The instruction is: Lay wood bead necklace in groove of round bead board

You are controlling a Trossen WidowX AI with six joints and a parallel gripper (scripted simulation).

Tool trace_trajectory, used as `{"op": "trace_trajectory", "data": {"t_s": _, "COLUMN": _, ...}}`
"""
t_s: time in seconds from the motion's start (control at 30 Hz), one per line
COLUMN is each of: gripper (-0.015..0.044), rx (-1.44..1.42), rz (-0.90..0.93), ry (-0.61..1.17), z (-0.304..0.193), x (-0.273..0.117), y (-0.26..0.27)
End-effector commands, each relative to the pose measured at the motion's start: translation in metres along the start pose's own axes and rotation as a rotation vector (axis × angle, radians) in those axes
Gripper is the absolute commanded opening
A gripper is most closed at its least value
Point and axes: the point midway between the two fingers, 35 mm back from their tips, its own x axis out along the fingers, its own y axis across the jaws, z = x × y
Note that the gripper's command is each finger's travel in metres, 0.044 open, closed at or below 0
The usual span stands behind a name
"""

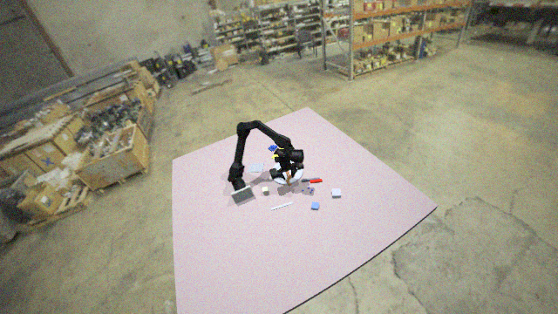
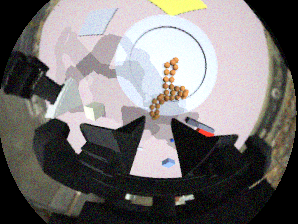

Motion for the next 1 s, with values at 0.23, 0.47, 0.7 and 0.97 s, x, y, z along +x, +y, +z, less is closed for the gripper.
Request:
{"op": "trace_trajectory", "data": {"t_s": 0.23, "gripper": 0.0200, "rx": 0.000, "rz": 0.000, "ry": -0.002, "z": 0.000, "x": 0.013, "y": 0.000}}
{"op": "trace_trajectory", "data": {"t_s": 0.47, "gripper": 0.0200, "rx": 0.001, "rz": 0.002, "ry": -0.005, "z": 0.001, "x": 0.024, "y": 0.000}}
{"op": "trace_trajectory", "data": {"t_s": 0.7, "gripper": 0.0200, "rx": 0.001, "rz": 0.004, "ry": -0.006, "z": 0.001, "x": 0.031, "y": 0.001}}
{"op": "trace_trajectory", "data": {"t_s": 0.97, "gripper": 0.0000, "rx": -0.004, "rz": 0.004, "ry": -0.001, "z": 0.001, "x": 0.028, "y": 0.000}}
